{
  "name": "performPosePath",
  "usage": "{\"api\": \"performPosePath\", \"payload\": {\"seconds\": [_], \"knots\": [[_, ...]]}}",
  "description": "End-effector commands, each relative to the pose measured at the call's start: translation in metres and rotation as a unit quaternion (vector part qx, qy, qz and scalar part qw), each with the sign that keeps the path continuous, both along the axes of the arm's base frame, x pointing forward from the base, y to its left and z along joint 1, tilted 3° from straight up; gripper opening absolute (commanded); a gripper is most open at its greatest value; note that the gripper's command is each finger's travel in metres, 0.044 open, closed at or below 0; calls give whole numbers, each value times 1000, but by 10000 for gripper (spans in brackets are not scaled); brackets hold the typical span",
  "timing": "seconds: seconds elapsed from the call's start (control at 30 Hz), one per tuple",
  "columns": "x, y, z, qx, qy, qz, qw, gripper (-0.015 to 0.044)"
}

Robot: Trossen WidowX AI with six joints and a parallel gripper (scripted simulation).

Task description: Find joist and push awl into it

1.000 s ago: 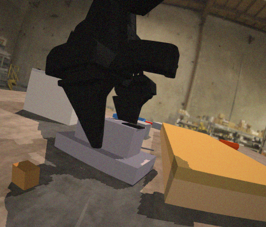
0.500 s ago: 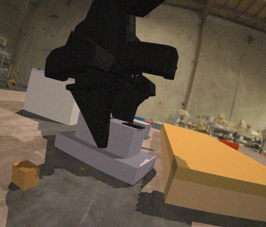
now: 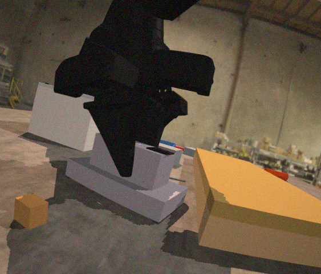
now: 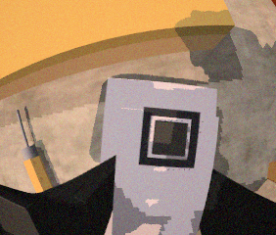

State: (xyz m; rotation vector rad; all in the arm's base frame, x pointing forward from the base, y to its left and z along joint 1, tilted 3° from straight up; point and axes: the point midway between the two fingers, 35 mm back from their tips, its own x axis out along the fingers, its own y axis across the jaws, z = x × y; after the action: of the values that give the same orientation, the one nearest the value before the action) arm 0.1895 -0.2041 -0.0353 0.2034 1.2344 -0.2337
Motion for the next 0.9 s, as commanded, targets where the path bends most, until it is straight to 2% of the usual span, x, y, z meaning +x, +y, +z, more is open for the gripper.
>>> {"api": "performPosePath", "payload": {"seconds": [0.0, 0.07, 0.47, 0.67, 0.87], "knots": [[1, -3, 11, -3, -1, -1, 1000, 30], [2, -5, 22, -3, -1, -1, 1000, 0], [-4, -3, 97, -3, -1, -1, 1000, 0], [-1, -3, 102, -3, -1, 3, 1000, 0], [22, -10, 110, -5, -2, 24, 1000, 0]]}}
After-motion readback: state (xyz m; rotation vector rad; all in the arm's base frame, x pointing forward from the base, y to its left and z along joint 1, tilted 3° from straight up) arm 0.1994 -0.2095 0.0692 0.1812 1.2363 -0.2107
